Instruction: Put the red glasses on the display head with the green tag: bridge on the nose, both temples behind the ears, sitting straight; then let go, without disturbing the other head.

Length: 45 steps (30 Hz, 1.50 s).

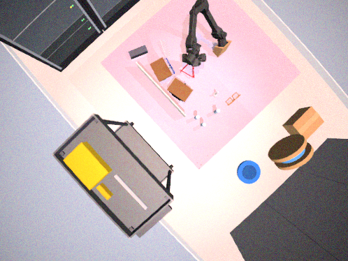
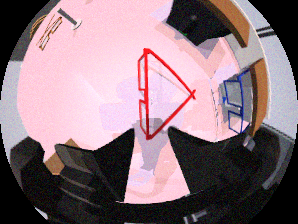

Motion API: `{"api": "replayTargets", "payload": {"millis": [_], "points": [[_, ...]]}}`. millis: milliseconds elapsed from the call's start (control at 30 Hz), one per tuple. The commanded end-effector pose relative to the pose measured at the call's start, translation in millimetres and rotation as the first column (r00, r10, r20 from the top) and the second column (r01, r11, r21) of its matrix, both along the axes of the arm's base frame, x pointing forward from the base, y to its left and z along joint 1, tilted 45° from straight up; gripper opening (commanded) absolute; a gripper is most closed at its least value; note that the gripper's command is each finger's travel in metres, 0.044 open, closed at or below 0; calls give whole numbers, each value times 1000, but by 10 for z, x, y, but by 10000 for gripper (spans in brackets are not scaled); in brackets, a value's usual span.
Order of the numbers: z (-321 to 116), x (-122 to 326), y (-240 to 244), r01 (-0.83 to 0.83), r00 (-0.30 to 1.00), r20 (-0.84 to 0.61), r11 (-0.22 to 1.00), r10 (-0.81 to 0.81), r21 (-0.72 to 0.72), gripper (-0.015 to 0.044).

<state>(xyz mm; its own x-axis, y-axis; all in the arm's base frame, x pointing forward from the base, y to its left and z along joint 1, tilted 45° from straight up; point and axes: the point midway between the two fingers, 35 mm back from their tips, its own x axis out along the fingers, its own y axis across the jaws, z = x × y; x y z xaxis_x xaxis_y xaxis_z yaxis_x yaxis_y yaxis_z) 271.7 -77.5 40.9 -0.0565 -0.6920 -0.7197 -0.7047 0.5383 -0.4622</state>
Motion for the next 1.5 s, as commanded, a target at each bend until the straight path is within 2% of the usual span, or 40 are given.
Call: {"api": "replayTargets", "payload": {"millis": [0,67,100,1467], "points": [[-10,-20,-7,-11,1000,-18,1000,10,-8,174],[-10,-20,-7,-11,1000,-18,1000,10,-8,121],[-10,-20,-7,-11,1000,-18,1000,10,-8,120],[-416,-84,-371,-11,1000,-19,1000,11,-10,120]]}}
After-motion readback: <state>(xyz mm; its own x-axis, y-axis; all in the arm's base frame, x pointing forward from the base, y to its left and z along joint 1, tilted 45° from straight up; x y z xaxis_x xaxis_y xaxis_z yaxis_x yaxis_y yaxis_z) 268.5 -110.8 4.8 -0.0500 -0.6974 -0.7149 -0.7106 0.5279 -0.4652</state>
